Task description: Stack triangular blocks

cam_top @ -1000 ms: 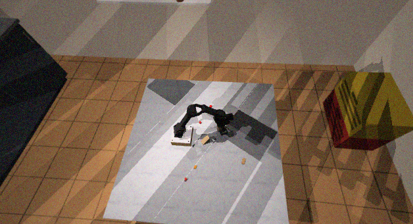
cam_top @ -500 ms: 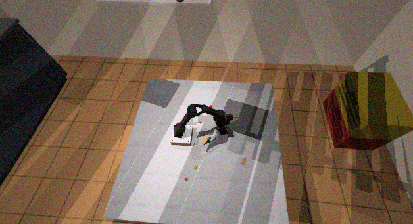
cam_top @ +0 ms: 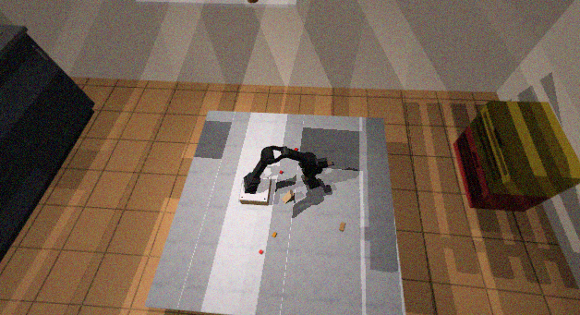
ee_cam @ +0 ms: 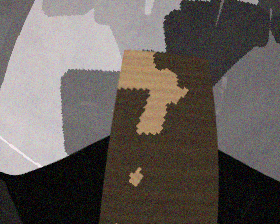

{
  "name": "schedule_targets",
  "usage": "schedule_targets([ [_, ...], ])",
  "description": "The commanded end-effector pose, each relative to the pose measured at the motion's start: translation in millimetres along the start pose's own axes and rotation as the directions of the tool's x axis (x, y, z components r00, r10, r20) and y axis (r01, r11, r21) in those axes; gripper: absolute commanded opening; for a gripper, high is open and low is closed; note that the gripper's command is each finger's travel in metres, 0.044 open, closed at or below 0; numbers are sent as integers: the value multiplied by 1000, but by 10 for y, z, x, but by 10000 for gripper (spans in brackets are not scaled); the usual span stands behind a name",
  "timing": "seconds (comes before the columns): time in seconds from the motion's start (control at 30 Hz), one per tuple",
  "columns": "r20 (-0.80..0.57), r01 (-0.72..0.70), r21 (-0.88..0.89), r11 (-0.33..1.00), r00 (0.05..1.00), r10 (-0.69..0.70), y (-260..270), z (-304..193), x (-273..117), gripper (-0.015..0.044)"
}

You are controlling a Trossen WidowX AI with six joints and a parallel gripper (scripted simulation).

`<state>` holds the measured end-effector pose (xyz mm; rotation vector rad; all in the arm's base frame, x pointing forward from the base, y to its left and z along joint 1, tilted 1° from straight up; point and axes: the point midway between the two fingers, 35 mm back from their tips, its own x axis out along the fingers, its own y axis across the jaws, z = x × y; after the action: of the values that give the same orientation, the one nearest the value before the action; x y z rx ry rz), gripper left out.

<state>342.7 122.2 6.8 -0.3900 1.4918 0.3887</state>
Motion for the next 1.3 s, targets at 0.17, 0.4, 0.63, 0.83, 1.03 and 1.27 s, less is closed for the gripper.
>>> schedule_targets([
  [0.17,10,2,-22,1000,1000,-2,-4,22,-79,0],
  [0.4,12,2,-77,997,1000,-1,-5,25,-77,0],
  [0.63,12,3,-274,962,1000,0,-7,25,-77,0],
  [0.83,12,3,-454,891,1000,2,-8,26,-76,0],
  [1.03,11,4,-594,804,1000,3,-10,26,-76,0],
  [1.27,10,4,-728,686,1000,5,-11,27,-76,0],
])
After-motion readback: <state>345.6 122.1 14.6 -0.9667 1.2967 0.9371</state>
